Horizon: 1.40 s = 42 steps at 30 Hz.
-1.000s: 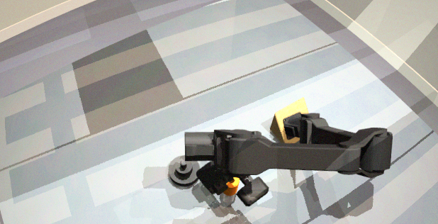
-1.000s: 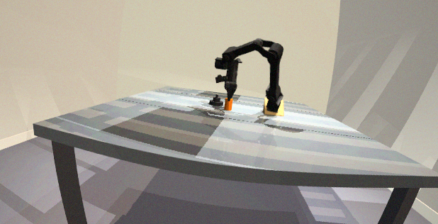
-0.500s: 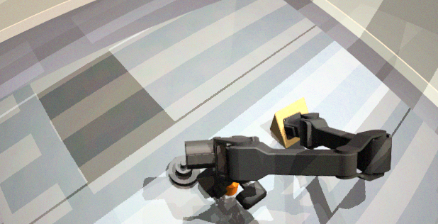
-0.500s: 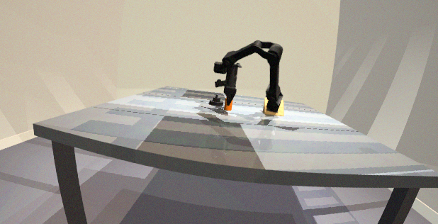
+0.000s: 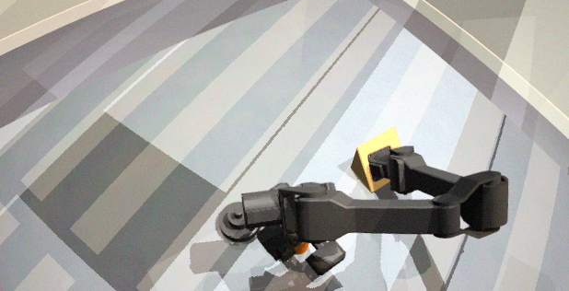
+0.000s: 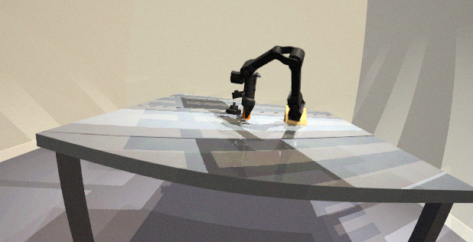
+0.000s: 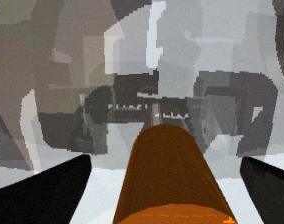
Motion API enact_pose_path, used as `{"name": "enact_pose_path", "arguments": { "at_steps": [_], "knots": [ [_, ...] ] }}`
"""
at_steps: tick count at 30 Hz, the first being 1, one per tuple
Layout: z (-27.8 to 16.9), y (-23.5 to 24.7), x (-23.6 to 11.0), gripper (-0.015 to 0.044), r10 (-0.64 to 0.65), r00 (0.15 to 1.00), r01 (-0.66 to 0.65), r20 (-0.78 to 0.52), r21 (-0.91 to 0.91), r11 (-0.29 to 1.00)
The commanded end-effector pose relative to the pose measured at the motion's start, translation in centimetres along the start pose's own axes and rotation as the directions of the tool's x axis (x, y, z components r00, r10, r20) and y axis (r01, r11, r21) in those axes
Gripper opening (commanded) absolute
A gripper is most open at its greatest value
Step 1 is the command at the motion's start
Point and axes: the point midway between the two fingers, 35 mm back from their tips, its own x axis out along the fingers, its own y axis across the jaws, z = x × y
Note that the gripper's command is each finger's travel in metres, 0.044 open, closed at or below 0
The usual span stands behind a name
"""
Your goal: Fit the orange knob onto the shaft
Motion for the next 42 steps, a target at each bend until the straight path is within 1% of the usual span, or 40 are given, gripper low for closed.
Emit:
{"name": "enact_pose_path", "arguments": {
  "at_steps": [1, 8, 13, 16, 18, 19, 30, 42],
  "knots": [
    [0.0, 0.0, 0.1, 0.0361, 0.003, 1.000, -0.003, 0.003, 0.006, 1.000],
    [0.0, 0.0, 0.1, 0.0177, 0.003, 1.000, -0.003, 0.003, 0.006, 1.000],
    [0.0, 0.0, 0.1, 0.0144, 0.003, 1.000, -0.003, 0.003, 0.006, 1.000],
    [0.1, 0.0, -0.2, 0.0065, 0.002, 1.000, -0.002, 0.004, 0.006, 1.000],
    [0.4, -0.1, -1.1, 0.0013, -0.002, 1.000, 0.002, 0.008, 0.006, 1.000],
    [0.5, -0.1, -1.7, 0.0000, -0.004, 1.000, 0.004, 0.011, 0.007, 1.000],
    [1.1, 0.0, -7.6, 0.0000, -0.023, 0.999, 0.023, 0.032, 0.011, 1.000],
    [0.3, 0.8, -13.7, 0.0000, -0.034, 0.998, 0.033, 0.050, 0.014, 0.999]
  ]
}}
